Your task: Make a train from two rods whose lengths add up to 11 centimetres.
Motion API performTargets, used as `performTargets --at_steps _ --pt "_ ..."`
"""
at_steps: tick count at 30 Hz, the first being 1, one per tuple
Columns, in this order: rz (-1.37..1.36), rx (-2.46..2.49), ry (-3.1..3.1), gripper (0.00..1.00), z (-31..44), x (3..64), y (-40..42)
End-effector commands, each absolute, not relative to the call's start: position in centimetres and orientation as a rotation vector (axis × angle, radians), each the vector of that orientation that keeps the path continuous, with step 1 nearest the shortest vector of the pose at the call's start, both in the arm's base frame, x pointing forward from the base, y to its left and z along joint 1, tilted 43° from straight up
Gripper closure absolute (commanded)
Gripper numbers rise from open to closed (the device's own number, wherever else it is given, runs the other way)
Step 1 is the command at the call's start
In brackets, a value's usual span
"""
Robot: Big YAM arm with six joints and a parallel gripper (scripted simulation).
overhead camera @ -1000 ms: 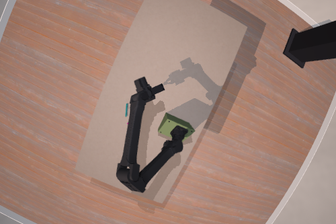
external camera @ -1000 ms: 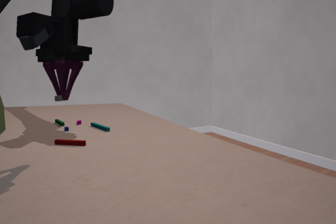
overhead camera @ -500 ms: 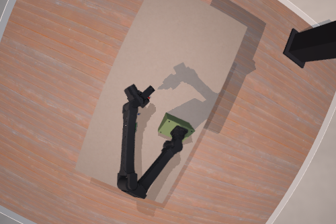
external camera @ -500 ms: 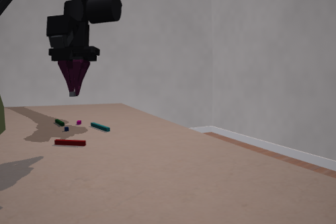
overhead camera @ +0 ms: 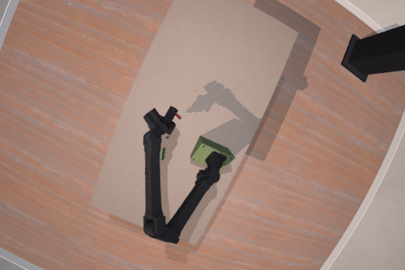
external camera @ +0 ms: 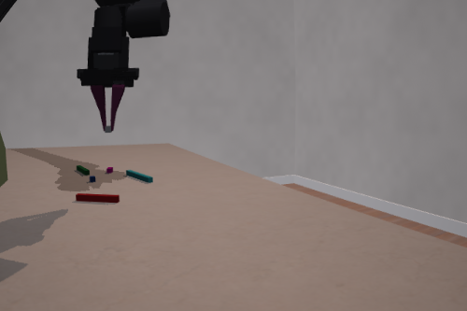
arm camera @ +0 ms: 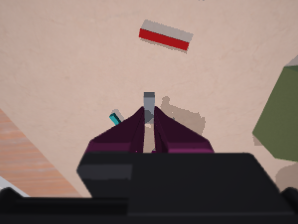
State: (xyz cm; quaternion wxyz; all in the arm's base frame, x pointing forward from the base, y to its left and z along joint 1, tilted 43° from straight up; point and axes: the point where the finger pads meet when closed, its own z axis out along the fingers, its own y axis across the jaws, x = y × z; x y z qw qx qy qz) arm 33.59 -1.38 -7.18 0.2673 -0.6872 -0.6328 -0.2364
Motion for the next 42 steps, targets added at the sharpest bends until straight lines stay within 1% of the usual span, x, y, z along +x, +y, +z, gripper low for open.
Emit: performTargets --at_steps 1,2,4,6,9,10,12,15,16,20,21,26,29,32,34,42 --pt "-0.674 -1.859 -1.735 0.96 -7.2 34.6 -2.8" --pt "-0.718 -1.717 -1.895 0.96 -5.3 34.3 0.2" --pt "-0.718 -1.717 -1.895 0.96 -5.3 34.3 0.2" --pt "-0.737 -1.722 -1.922 0.96 -4.8 35.8 -0.3" --pt "-0.736 -1.728 -1.914 0.96 -5.1 35.8 -0.6" --pt "-0.765 -1.610 -2.009 0.96 -4.1 34.4 1.6" --pt "-0.765 -1.610 -2.009 0.96 -4.1 34.4 1.6" --pt "-0.788 -1.630 -2.025 0.96 -3.9 36.0 0.6" --pt "-0.807 -1.513 -2.106 0.96 -3.1 34.6 2.8" --pt "-0.815 -1.514 -2.120 0.96 -2.9 35.5 2.5" --pt "-0.838 -1.431 -2.176 0.96 -2.3 34.5 3.8" --pt "-0.839 -1.432 -2.181 0.96 -2.2 34.7 3.7" --pt "-0.877 -1.320 -2.262 0.96 -1.3 34.4 5.1" --pt "-0.896 -1.316 -2.292 0.96 -0.9 35.7 4.8" --pt "-0.885 -1.361 -2.249 0.96 -1.9 35.3 3.7" --pt "-0.880 -1.332 -2.267 0.96 -1.7 35.3 4.6"
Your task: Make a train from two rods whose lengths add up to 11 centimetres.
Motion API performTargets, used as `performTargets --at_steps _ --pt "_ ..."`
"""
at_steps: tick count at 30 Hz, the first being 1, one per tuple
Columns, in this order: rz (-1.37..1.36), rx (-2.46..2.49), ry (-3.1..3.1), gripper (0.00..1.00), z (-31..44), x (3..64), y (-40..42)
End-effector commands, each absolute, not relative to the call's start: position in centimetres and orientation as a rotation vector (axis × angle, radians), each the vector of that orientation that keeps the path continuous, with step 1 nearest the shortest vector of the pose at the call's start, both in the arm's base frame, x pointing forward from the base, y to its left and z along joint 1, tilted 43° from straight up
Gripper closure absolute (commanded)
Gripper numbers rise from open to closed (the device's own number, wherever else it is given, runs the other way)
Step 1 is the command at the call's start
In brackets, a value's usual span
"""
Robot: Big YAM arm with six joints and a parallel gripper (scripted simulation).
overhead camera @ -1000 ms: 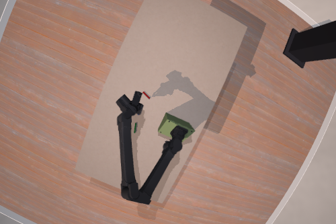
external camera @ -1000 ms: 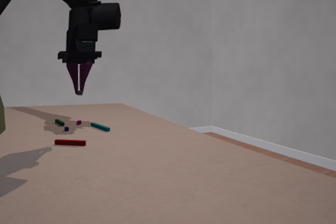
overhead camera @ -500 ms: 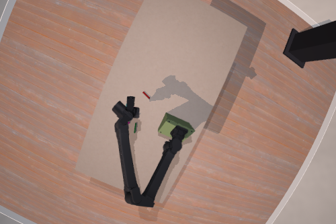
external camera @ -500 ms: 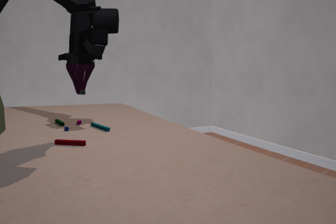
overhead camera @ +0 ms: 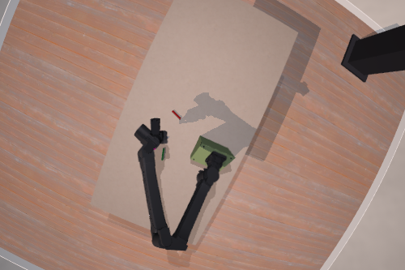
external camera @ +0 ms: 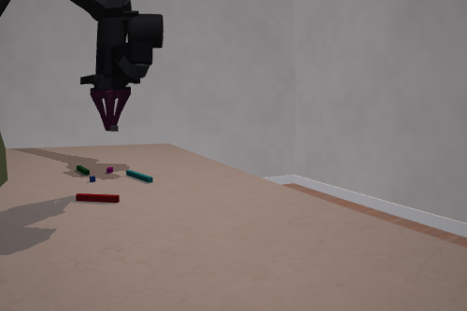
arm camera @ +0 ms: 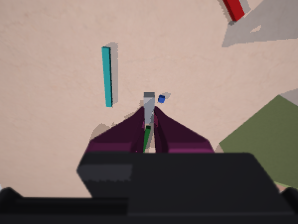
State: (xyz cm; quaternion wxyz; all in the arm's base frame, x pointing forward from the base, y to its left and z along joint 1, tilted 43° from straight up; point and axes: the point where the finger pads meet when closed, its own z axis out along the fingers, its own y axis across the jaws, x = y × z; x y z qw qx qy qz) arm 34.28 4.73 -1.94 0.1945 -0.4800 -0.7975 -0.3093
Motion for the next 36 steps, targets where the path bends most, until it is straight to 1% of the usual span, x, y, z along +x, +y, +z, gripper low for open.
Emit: performTargets --at_steps 1,5,28,36 --pt "-0.880 -1.332 -2.267 0.96 -1.7 35.3 4.6" --pt "-0.862 -1.341 -2.239 0.96 -2.5 34.4 5.3" --pt "-0.862 -1.341 -2.236 0.96 -8.1 34.0 10.5" --pt "-0.890 -1.359 -2.249 0.96 -7.9 34.9 10.4"
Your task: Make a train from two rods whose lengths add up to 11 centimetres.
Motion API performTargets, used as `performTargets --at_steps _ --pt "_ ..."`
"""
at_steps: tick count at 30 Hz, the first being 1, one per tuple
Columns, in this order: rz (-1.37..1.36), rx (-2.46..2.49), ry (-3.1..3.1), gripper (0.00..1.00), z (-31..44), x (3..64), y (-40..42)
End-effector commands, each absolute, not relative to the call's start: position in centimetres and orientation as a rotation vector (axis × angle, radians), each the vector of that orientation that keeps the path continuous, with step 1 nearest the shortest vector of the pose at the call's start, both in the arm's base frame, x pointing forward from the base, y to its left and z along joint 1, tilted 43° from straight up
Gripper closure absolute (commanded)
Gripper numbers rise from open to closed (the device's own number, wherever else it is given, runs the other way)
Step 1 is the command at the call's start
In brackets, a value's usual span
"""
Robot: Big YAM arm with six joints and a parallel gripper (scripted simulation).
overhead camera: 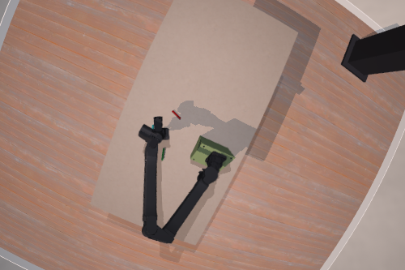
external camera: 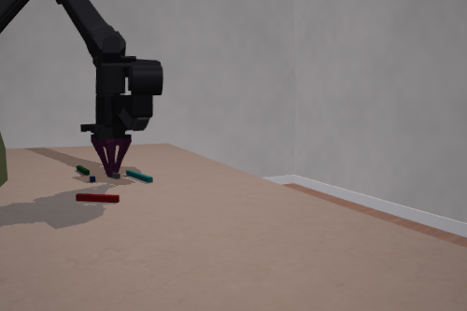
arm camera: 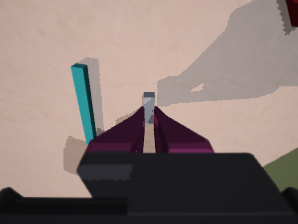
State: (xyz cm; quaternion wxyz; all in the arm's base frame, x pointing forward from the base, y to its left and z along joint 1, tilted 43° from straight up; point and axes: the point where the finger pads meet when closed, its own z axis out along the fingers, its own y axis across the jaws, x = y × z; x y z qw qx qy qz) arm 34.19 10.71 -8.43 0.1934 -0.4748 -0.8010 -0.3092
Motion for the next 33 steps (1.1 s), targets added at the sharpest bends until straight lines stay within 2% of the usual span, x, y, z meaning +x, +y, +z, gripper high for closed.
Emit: performTargets --at_steps 1,33 --pt "-0.886 -1.355 -2.248 0.96 -7.99 34.75 10.56" --pt "-0.880 -1.349 -2.247 0.96 -8.01 34.68 10.62"
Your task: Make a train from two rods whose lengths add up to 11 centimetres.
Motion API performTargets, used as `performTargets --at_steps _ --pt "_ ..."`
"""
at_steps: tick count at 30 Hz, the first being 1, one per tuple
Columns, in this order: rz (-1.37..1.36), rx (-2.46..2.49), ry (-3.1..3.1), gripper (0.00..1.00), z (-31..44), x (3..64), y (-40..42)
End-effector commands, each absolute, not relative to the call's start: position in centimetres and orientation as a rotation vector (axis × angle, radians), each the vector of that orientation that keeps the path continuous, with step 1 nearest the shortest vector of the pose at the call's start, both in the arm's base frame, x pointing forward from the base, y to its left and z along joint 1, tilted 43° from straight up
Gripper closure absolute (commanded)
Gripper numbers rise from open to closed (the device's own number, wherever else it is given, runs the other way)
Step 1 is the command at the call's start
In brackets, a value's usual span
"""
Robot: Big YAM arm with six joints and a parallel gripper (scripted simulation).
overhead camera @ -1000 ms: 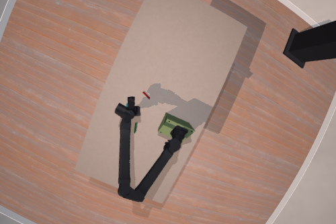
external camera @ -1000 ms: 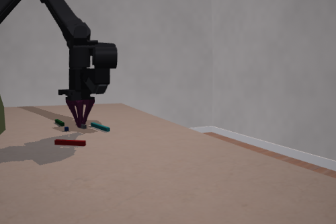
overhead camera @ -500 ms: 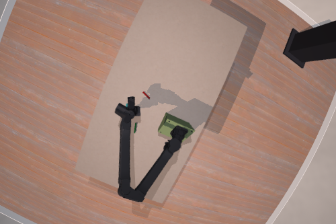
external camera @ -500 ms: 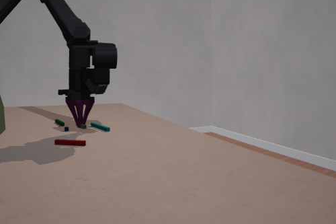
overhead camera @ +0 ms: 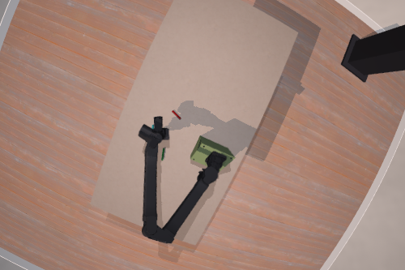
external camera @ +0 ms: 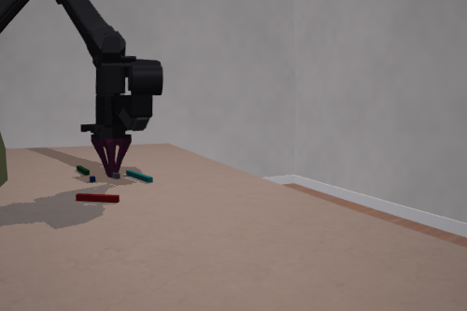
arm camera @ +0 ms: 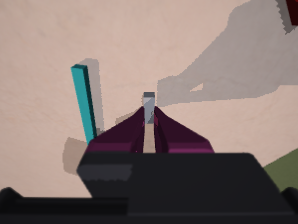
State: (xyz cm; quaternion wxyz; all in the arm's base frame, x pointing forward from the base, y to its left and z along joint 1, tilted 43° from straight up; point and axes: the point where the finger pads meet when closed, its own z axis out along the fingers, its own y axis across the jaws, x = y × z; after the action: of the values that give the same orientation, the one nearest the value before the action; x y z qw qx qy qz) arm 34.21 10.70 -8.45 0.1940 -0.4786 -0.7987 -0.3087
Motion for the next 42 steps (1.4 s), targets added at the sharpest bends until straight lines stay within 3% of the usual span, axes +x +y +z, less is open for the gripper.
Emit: performTargets --at_steps 1,42 --pt "-0.880 -1.349 -2.247 0.96 -8.01 34.67 10.62" --pt "-0.883 -1.340 -2.254 0.96 -7.83 34.51 10.96"
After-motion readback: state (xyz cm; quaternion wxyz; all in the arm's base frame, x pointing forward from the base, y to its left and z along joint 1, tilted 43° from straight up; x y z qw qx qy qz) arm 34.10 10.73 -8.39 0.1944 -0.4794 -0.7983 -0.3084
